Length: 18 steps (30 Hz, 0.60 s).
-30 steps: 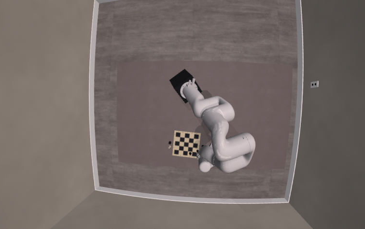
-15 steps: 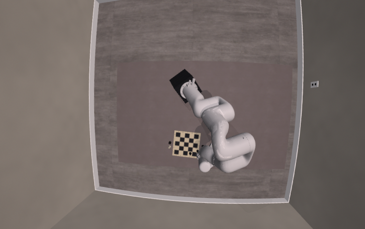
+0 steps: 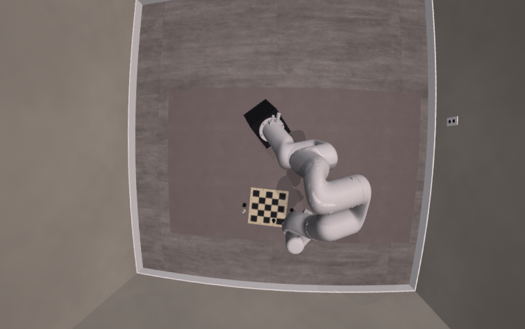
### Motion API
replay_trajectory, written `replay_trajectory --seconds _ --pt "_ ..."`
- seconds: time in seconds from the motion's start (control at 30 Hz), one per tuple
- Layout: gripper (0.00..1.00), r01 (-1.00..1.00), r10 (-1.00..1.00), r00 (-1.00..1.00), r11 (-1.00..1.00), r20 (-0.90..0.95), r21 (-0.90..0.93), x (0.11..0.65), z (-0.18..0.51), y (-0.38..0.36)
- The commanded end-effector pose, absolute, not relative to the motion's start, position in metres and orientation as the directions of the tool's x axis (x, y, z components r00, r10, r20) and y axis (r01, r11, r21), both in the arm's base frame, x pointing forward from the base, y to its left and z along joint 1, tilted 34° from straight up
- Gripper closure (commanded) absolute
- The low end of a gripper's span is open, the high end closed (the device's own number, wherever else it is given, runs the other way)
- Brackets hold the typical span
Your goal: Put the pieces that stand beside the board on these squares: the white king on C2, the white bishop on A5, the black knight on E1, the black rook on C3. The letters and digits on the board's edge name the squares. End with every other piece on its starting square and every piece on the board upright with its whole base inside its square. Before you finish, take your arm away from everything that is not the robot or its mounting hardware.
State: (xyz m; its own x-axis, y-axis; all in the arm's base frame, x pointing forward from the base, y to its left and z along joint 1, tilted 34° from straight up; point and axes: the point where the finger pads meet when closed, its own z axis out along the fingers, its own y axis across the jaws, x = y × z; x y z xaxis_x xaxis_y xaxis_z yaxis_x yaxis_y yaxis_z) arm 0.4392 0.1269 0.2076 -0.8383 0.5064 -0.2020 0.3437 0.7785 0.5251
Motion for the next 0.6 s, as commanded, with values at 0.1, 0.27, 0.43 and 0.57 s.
replay_trajectory --seconds 0.1,0.27,0.43,0.57 --pt "1.00 0.345 0.506 -0.839 0.779 -0.200 0.523 0.425 0.236 0.115" --pt "1.00 0.345 0.506 -0.839 0.779 -0.200 0.523 0.422 0.243 0.113" --pt "1.00 0.345 0.506 -0.839 0.779 -0.200 0.523 0.422 0.243 0.113" --pt "1.00 0.401 0.552 -0.817 0.750 -0.165 0.526 0.427 0.232 0.085"
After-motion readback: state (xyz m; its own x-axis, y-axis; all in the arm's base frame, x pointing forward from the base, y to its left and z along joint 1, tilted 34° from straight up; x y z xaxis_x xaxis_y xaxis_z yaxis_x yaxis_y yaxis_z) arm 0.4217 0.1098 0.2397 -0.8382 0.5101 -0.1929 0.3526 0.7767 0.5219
